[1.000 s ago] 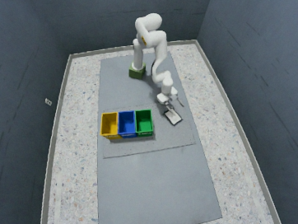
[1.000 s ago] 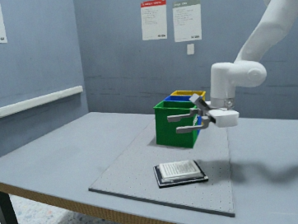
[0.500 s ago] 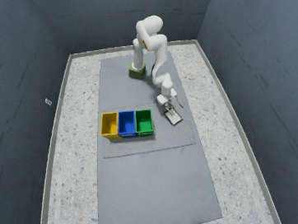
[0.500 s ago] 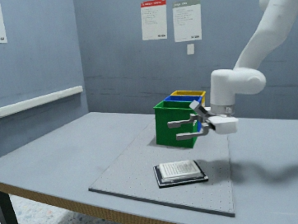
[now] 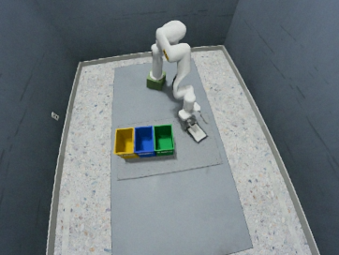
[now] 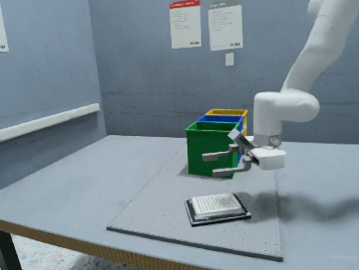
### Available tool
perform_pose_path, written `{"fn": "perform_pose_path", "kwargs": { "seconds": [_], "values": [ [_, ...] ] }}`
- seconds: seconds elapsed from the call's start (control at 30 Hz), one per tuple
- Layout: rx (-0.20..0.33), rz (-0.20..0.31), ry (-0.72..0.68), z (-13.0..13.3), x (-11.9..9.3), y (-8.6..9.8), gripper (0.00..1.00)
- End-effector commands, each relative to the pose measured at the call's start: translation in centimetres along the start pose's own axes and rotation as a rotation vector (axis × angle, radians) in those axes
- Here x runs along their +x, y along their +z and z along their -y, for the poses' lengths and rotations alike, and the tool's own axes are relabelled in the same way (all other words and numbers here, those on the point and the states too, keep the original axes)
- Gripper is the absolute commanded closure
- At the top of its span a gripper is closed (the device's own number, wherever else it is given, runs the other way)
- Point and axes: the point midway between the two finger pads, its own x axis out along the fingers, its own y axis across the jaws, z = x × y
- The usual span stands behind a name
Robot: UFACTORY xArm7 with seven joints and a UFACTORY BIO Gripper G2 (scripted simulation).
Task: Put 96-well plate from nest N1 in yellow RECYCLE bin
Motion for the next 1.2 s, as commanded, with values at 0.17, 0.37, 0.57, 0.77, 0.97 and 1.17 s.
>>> {"fn": "perform_pose_path", "kwargs": {
  "seconds": [0.17, 0.37, 0.57, 0.77, 0.97, 1.17],
  "values": [
    [-0.001, 0.004, 0.000, 0.0, 0.1, -1.0, 0.63],
    [-0.001, 0.004, 0.000, 0.0, 0.1, -2.0, 0.63],
    [-0.001, 0.004, 0.000, 0.0, 0.1, -3.0, 0.63],
    [-0.001, 0.004, 0.000, 0.0, 0.1, -3.7, 0.63],
    [-0.001, 0.004, 0.000, 0.0, 0.1, -4.7, 0.63],
    [-0.001, 0.004, 0.000, 0.0, 0.1, -5.7, 0.63]
  ]
}}
